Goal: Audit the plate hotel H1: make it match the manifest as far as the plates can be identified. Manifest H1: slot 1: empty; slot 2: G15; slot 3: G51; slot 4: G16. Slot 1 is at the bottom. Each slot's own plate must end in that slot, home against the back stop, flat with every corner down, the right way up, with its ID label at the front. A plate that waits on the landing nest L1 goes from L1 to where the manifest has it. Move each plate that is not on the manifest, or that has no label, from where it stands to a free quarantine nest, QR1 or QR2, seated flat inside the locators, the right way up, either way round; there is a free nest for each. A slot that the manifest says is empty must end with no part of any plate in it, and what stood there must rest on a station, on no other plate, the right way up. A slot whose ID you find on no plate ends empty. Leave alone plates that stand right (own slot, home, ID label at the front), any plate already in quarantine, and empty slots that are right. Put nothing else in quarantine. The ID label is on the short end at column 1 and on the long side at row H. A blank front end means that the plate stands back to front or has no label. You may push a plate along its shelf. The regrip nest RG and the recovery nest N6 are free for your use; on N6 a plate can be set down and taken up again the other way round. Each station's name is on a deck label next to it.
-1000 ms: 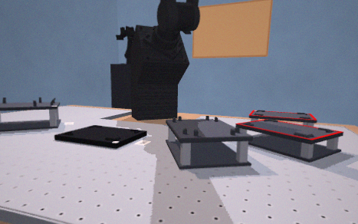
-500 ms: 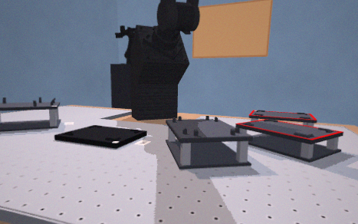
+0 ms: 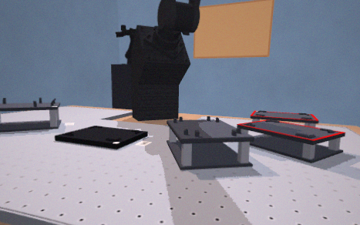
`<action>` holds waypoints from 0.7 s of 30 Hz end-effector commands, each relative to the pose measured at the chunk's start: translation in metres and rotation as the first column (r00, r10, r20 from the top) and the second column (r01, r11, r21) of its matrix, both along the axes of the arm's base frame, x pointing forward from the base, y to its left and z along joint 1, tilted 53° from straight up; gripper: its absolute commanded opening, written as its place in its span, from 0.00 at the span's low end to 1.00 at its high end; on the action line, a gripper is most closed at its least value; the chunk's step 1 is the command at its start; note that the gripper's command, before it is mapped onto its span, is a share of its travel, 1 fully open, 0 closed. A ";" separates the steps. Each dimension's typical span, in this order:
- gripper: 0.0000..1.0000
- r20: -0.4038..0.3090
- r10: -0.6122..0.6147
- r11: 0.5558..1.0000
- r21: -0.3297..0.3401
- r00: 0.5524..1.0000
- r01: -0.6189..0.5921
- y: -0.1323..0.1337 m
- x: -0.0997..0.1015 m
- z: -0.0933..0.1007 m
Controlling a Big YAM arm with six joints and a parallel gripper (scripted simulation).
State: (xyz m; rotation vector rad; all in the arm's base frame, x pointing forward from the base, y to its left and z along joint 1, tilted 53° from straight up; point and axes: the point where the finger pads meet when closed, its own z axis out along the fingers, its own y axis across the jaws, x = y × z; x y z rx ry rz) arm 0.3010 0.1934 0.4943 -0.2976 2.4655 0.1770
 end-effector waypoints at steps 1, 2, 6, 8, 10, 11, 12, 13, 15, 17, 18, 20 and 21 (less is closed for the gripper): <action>0.00 0.020 0.004 1.000 0.004 1.000 -0.004 -0.007 0.006 0.021; 0.00 0.004 0.004 1.000 -0.008 1.000 -0.004 -0.008 0.008 0.000; 0.00 0.032 0.004 1.000 0.010 0.999 -0.004 -0.022 0.003 0.000; 0.00 0.032 0.004 1.000 0.009 0.999 -0.004 -0.025 0.006 -0.005; 0.00 -0.026 0.004 1.000 -0.002 1.000 -0.005 -0.022 0.018 -0.003; 0.00 -0.071 0.003 1.000 -0.030 0.997 -0.005 -0.024 0.018 -0.031; 0.00 -0.033 0.004 1.000 -0.007 0.999 -0.004 -0.027 0.017 -0.023; 0.00 -0.013 0.004 1.000 0.004 1.000 -0.004 -0.033 0.012 -0.018; 0.00 -0.013 0.004 1.000 0.004 1.000 -0.004 -0.033 0.012 -0.018; 0.00 -0.013 0.004 1.000 0.003 1.000 -0.004 -0.036 0.014 -0.024; 0.00 -0.012 0.004 1.000 0.003 1.000 -0.004 -0.038 0.015 -0.026; 0.00 -0.012 0.004 1.000 0.002 1.000 -0.004 -0.041 0.017 -0.031; 0.00 -0.087 0.003 1.000 -0.020 0.996 -0.005 -0.039 0.027 -0.046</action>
